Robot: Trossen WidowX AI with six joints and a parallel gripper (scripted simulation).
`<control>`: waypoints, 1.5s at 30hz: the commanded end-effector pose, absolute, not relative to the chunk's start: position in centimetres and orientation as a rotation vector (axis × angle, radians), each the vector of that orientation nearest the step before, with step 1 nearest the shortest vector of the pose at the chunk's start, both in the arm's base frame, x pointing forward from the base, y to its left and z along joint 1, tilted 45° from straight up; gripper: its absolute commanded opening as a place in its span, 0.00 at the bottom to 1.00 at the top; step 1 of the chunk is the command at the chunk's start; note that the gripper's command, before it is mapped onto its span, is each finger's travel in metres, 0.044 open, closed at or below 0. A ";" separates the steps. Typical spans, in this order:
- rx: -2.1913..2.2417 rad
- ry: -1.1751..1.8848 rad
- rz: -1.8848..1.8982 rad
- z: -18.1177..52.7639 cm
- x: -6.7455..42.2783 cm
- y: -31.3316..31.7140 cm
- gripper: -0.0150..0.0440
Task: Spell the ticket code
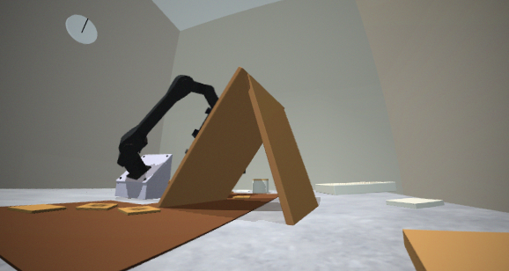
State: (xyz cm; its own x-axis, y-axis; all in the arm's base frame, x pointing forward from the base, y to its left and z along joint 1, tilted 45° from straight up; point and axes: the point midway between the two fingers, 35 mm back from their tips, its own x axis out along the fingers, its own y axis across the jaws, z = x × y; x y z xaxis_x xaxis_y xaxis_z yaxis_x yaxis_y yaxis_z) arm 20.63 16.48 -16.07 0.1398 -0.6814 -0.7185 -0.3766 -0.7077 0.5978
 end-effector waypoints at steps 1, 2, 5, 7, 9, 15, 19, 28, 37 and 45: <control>2.147 -1.035 -1.596 -15.8 20.6 16.7 0.25; 2.147 -1.034 -1.596 -15.8 20.6 16.8 0.25; 2.147 -1.034 -1.596 -15.6 20.6 16.9 0.25; 2.147 -1.034 -1.596 -15.6 20.5 16.9 0.25; 2.147 -1.034 -1.596 -15.5 20.5 17.0 0.25; 2.147 -1.034 -1.596 -15.2 20.5 17.3 0.25; 2.147 -1.034 -1.597 -15.0 20.5 17.4 0.25; 2.203 -1.051 -1.593 -14.2 21.0 17.8 0.25; 2.448 -1.145 -1.596 -10.9 23.1 19.6 0.25; 2.660 -1.231 -1.606 -8.0 24.7 20.9 0.25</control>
State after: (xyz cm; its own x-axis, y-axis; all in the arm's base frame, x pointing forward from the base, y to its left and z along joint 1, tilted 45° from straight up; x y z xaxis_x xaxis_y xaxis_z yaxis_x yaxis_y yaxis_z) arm 24.11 20.65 -9.05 0.2516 -0.5131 -0.8206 -0.6336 -0.7283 0.2611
